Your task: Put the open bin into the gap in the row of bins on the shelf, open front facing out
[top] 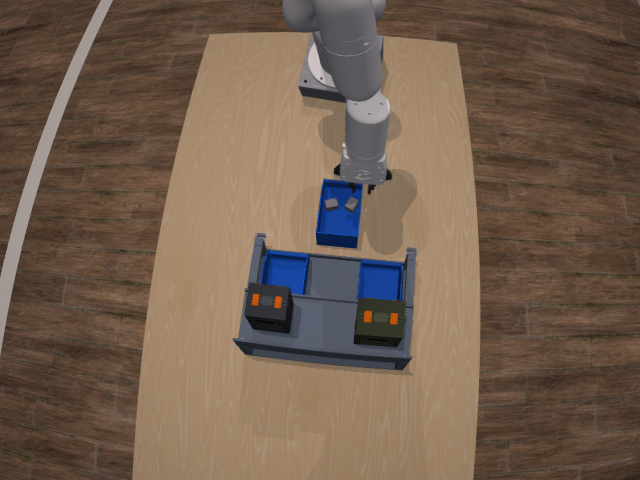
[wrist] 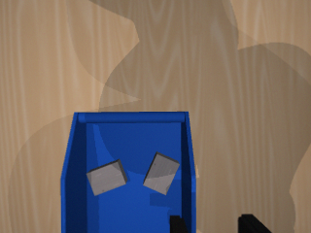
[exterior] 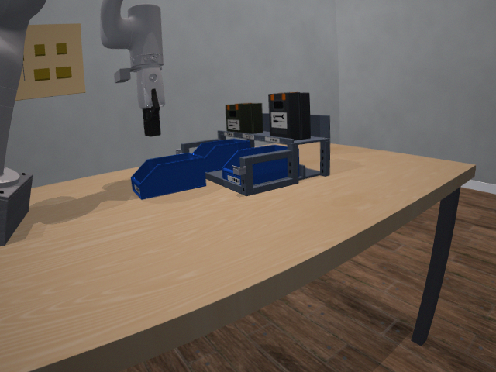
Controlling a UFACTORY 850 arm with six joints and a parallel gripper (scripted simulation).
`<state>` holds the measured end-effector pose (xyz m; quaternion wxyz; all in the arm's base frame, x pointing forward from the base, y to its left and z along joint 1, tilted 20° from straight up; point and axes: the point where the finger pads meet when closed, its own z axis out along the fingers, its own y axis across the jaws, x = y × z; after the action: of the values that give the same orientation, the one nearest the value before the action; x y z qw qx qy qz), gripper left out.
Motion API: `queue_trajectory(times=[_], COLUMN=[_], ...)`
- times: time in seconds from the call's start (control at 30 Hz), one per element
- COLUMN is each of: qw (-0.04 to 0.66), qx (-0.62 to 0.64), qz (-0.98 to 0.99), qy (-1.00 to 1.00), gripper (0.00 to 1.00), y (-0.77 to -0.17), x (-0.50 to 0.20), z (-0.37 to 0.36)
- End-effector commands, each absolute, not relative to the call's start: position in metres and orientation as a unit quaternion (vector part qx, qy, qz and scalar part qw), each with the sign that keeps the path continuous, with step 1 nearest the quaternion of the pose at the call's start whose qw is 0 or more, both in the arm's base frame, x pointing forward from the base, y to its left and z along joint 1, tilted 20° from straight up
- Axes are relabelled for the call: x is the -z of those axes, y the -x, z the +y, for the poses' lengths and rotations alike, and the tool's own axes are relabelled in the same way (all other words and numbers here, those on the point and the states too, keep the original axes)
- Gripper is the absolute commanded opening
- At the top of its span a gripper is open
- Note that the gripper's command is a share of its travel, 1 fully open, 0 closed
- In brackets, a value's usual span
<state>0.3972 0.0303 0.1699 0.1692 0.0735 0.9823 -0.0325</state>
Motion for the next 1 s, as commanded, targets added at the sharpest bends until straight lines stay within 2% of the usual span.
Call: queue_trajectory(times=[0.0,0.17,0.33,0.73,0.9,0.97], qw=[0.17,0.17,0.164,0.164,0.165,0.165], qx=[0.032,0.032,0.054,0.054,0.075,0.075], qz=[0.982,0.982,0.983,0.983,0.967,0.967], qy=[-0.073,-0.073,0.054,0.054,0.18,0.18], gripper=[0.34,0.34,0.34,0.34,0.34,0.34], y=[-0.398,-0.398,-0.429,-0.429,-0.473,-0.473], x=[-0.17,-0.17,-0.179,-0.179,-0.191,-0.191], z=[0.03,0.03,0.008,0.008,-0.023,-0.023])
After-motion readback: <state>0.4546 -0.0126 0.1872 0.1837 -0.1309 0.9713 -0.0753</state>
